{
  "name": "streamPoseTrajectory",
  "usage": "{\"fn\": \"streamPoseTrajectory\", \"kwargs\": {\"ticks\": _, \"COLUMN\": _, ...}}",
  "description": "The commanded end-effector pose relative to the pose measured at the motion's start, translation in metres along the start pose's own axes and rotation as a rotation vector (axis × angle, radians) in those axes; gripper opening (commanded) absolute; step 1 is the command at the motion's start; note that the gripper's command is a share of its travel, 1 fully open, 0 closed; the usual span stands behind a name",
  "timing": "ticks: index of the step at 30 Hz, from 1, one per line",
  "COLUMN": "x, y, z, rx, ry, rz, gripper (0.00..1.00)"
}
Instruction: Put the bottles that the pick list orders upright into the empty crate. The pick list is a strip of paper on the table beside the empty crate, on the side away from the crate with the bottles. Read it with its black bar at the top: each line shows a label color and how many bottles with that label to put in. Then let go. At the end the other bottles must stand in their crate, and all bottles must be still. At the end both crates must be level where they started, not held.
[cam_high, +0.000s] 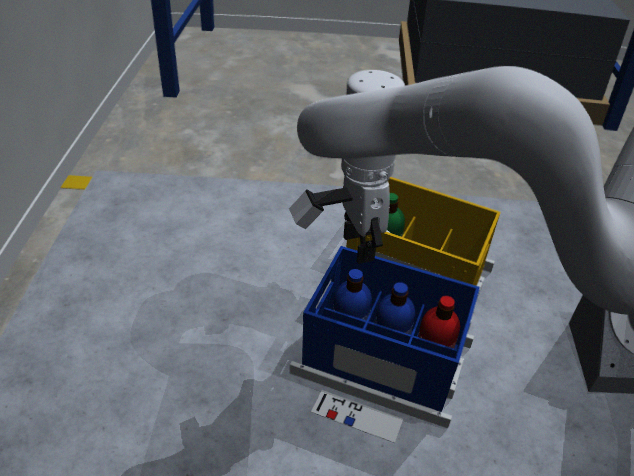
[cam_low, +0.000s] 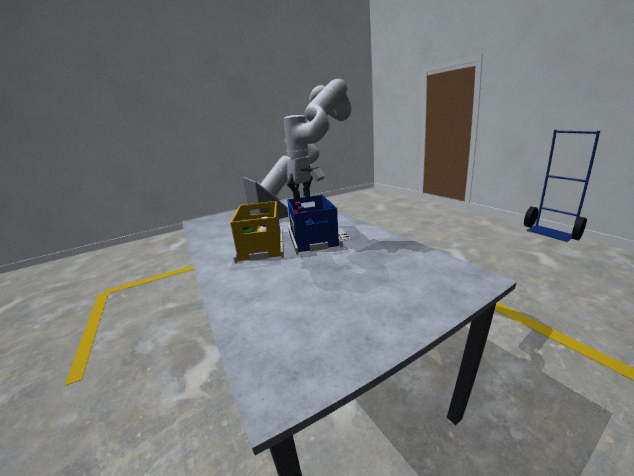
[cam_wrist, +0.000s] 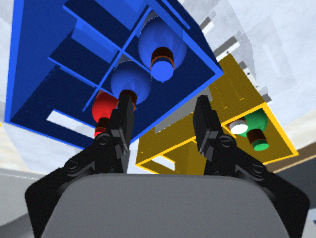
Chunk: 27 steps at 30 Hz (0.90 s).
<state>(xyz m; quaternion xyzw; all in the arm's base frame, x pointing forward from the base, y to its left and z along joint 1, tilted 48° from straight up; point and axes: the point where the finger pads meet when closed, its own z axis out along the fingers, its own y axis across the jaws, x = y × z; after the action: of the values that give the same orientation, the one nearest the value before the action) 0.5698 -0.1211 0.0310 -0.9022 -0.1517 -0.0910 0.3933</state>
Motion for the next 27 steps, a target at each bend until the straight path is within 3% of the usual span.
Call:
{"fn": "streamPoseTrajectory", "kwargs": {"ticks": 1, "x": 0.001, "y": 0.0, "z": -0.001, "rx": -0.001, "ry": 0.001, "rz": -0.001, "gripper": 0.65}}
{"fn": "streamPoseTrajectory", "kwargs": {"ticks": 27, "x": -0.007, "y": -0.115, "z": -0.039, "rx": -0.001, "ry": 0.001, "rz": -0.001, "gripper": 0.65}}
